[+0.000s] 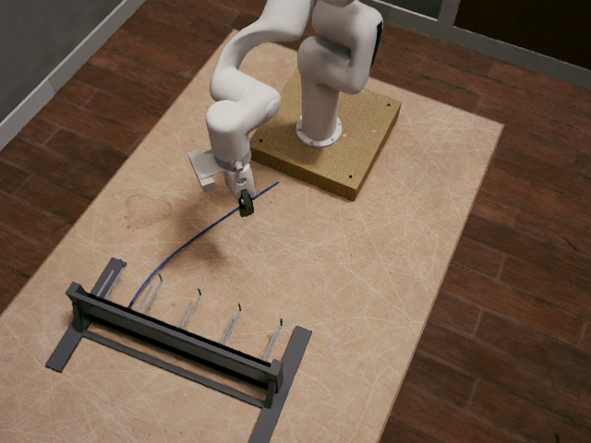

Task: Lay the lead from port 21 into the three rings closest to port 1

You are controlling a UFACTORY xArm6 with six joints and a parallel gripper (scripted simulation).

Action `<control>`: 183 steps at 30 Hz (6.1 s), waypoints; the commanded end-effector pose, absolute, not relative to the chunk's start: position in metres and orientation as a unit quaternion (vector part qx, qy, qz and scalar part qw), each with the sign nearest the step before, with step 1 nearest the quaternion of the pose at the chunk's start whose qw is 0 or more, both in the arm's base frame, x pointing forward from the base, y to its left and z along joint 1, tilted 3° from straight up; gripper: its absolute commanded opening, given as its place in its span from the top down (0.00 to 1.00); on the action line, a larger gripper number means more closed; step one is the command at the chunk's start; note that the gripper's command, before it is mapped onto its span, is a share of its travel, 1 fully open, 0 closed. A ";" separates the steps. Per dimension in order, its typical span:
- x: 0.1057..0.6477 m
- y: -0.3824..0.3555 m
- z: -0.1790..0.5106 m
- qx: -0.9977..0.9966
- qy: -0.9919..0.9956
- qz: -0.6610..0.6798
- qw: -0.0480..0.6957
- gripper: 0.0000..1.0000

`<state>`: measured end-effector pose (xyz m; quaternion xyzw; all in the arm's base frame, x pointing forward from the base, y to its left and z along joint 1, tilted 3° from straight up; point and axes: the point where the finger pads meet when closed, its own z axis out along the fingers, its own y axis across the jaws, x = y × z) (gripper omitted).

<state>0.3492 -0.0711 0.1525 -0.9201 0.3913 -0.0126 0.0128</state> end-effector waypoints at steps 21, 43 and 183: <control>0.327 -0.091 0.124 -0.857 0.514 -0.026 0.015 1.00; 0.327 -0.091 0.124 -0.857 0.514 -0.026 0.015 1.00; 0.299 -0.134 -0.017 -0.966 0.256 -0.029 0.007 0.67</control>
